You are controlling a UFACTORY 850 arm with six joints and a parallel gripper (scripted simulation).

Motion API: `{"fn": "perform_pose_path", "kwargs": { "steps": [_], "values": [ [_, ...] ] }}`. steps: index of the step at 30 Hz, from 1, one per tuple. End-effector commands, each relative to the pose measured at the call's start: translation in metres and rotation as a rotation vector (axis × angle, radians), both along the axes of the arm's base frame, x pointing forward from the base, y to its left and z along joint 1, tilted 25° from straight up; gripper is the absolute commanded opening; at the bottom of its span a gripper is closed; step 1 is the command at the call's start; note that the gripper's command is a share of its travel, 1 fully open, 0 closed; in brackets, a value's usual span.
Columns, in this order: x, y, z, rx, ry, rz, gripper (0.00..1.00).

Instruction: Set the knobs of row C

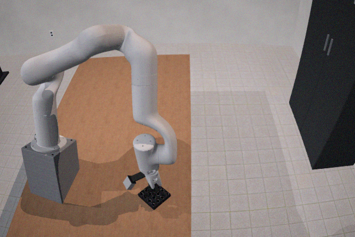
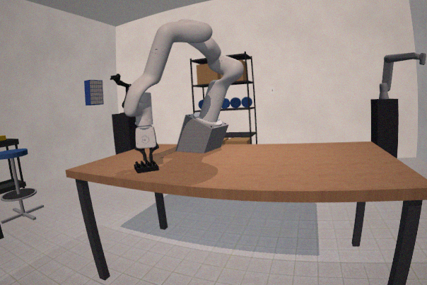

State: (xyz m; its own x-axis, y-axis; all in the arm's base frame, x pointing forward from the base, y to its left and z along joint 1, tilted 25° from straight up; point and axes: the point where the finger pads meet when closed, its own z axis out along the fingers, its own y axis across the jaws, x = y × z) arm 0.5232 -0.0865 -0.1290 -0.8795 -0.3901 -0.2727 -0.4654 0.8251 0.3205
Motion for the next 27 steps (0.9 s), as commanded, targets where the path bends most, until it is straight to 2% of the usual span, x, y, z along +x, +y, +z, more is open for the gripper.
{"fn": "perform_pose_path", "kwargs": {
  "steps": [1, 27],
  "values": [
    [0.0009, -0.0001, -0.0004, -0.001, -0.002, 0.0, 0.19],
    [0.002, 0.0042, -0.0101, -0.001, -0.002, 0.0, 0.19]
  ]
}}
